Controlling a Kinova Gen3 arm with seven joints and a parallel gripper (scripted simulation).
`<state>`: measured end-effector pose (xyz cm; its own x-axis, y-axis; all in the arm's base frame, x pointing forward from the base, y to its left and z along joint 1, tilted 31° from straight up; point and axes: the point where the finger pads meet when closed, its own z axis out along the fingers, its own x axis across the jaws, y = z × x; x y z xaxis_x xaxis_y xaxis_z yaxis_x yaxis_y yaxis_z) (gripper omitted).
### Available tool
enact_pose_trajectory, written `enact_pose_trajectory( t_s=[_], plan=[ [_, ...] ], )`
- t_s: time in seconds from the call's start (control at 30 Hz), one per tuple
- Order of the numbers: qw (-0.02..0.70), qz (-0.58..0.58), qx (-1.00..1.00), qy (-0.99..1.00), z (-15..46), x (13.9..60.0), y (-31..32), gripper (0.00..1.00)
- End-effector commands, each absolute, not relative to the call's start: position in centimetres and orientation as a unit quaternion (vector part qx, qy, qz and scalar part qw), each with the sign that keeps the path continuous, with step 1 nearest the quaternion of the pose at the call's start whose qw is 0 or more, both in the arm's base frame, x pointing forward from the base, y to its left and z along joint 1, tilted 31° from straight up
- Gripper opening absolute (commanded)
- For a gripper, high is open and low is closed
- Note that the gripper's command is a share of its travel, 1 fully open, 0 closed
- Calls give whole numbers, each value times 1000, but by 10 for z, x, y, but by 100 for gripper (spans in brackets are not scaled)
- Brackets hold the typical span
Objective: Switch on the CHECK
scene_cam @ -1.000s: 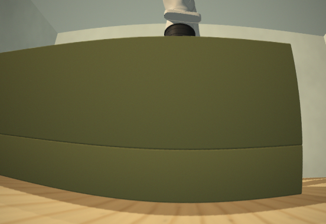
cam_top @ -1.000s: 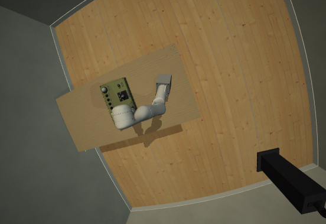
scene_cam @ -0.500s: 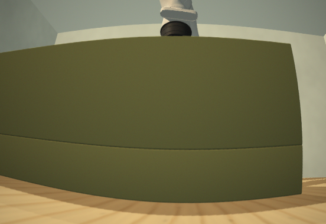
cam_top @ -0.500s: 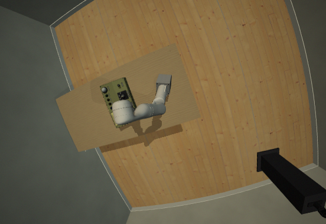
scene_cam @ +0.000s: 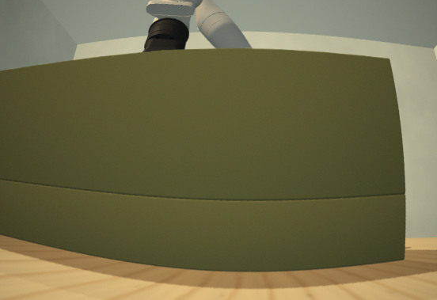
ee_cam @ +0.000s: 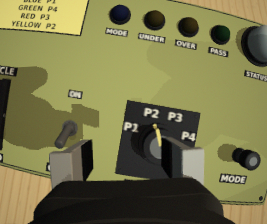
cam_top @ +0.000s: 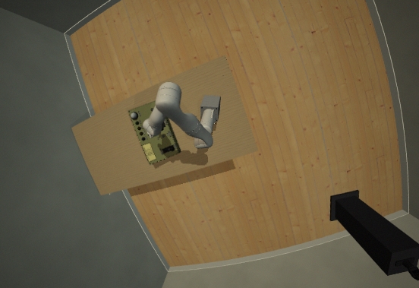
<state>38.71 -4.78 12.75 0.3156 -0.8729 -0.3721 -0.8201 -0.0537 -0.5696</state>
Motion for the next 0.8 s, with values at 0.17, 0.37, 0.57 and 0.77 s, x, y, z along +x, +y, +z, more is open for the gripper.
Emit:
enact_pose_trajectory(
  t_s=[0.17,0.37,0.57,0.77],
  plan=[
    [363,-23,-727,583,73,373,-114,100],
    [353,-17,-732,583,56,362,-129,100],
    [353,-13,-732,582,54,359,-128,100],
    [353,-13,-732,582,54,359,-128,100]
  ],
)
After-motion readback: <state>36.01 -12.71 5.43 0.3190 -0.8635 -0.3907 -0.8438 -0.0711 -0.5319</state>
